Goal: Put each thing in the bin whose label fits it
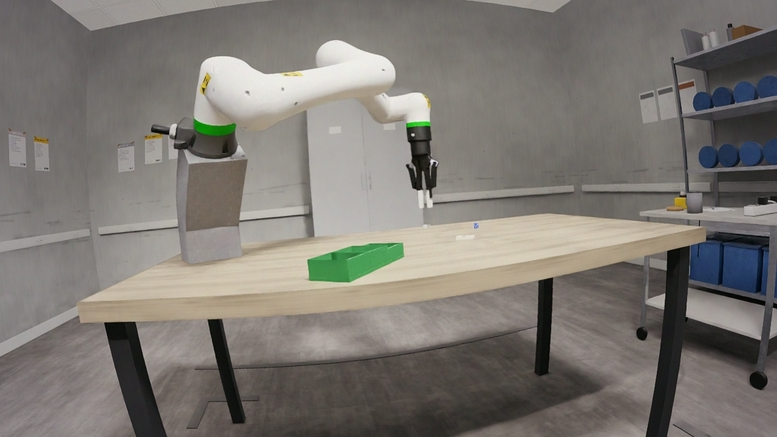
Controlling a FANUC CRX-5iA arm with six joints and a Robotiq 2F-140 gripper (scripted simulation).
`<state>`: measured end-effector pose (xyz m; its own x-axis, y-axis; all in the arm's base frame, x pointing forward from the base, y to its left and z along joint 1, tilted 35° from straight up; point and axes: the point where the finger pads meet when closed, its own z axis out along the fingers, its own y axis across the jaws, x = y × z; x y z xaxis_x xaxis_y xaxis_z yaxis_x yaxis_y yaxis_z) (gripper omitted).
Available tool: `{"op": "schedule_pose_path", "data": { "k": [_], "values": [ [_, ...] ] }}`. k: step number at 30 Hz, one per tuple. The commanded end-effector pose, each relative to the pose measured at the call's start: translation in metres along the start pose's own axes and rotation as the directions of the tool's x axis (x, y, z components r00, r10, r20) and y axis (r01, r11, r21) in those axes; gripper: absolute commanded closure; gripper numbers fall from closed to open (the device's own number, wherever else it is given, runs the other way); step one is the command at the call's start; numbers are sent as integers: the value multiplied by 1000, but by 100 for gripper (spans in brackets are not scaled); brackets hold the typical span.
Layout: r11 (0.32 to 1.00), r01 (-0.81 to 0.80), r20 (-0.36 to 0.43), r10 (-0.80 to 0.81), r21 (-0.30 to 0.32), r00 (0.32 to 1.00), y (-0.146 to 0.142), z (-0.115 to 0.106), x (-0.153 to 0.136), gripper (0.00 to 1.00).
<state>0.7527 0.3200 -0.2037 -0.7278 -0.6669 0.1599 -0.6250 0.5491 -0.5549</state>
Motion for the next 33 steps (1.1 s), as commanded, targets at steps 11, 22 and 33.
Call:
{"op": "schedule_pose_path", "data": {
  "k": [11,22,33],
  "values": [
    [1000,0,-13,0,-2,1000,-2,0,7,74],
    [1000,0,-13,0,-2,1000,-3,0,9,74],
    [1000,0,-13,0,-2,1000,-3,32,10,74]
  ]
}}
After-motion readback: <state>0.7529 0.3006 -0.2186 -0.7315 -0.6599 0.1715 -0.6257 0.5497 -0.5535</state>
